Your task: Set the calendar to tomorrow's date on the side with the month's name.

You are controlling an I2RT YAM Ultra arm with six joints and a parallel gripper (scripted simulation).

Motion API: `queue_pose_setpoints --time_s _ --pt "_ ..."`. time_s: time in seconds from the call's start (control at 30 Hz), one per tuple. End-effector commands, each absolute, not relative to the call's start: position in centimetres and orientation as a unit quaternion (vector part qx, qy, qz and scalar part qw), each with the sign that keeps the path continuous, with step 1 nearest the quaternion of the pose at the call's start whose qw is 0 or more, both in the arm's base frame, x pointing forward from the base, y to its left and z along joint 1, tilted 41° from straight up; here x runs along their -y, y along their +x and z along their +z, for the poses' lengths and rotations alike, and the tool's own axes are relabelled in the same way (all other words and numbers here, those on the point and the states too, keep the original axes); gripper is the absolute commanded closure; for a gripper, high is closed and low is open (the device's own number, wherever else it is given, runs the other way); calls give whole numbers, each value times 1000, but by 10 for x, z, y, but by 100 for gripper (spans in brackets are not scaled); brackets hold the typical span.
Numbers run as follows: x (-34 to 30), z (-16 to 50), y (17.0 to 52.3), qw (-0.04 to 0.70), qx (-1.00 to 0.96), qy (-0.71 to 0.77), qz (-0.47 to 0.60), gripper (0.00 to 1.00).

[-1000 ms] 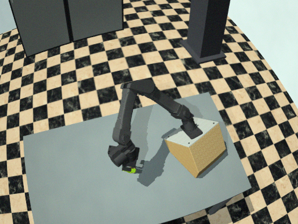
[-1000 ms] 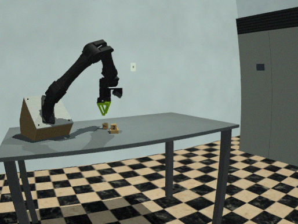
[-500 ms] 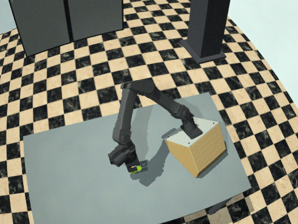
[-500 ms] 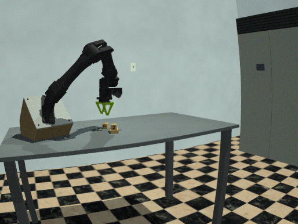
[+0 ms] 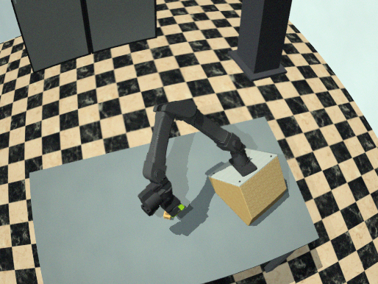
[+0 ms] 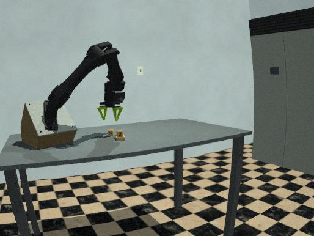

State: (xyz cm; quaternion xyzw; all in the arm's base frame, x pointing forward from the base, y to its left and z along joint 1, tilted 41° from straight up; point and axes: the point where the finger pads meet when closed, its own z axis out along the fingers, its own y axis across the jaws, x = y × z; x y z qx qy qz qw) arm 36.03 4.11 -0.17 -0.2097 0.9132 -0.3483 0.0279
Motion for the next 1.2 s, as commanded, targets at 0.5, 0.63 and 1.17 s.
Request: queue_pose_setpoints --time_s 0.5,0.63,1.17 --pt "-56 11 360 -48 -816 -460 -346 0" --pt "-56 11 361 -48 -816 -461 -345 0" --pt "-56 11 361 -48 -816 -461 -345 55"
